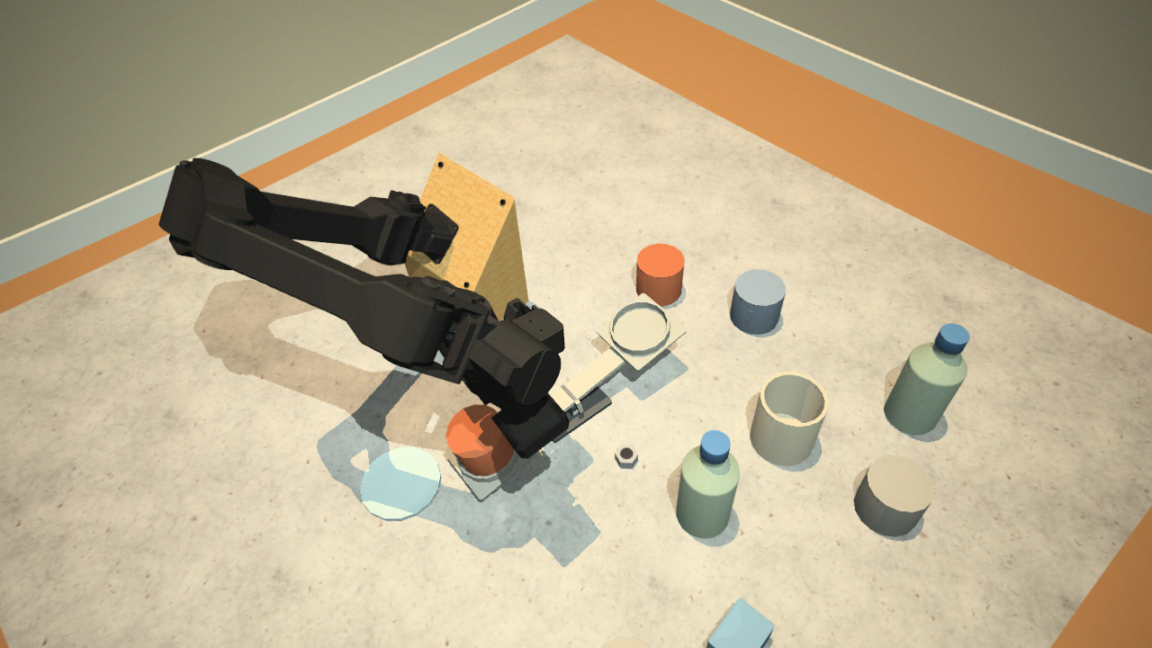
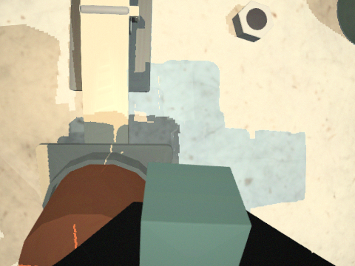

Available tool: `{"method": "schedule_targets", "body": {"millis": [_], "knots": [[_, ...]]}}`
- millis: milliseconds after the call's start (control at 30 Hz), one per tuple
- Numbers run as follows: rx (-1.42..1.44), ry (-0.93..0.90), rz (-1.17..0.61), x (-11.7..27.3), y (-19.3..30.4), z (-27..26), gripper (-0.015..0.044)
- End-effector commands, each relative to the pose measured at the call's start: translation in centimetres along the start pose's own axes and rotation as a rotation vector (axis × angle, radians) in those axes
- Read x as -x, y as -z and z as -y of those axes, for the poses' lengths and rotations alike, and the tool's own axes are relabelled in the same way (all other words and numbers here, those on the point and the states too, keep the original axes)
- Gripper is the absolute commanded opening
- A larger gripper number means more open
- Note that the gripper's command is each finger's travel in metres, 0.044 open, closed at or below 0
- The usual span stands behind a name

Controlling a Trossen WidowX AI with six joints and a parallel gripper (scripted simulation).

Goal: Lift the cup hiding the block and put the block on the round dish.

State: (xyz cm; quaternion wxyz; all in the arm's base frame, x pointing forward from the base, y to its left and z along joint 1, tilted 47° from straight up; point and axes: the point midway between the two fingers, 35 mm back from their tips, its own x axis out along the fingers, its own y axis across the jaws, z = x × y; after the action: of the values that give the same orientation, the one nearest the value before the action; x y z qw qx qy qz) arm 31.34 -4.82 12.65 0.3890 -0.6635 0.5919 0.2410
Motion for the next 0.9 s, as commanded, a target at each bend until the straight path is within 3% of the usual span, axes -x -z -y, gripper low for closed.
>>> {"method": "schedule_targets", "body": {"millis": [0, 533, 867], "knots": [[-0.007, 0.027, -0.015, -0.1, 3.2, -0.6, 0.0000], [0.020, -0.057, -0.172, -1.5, 14.0, -7.7, 0.0000], [0.024, -0.066, -0.178, -2.3, 14.5, -8.2, 0.0000]]}}
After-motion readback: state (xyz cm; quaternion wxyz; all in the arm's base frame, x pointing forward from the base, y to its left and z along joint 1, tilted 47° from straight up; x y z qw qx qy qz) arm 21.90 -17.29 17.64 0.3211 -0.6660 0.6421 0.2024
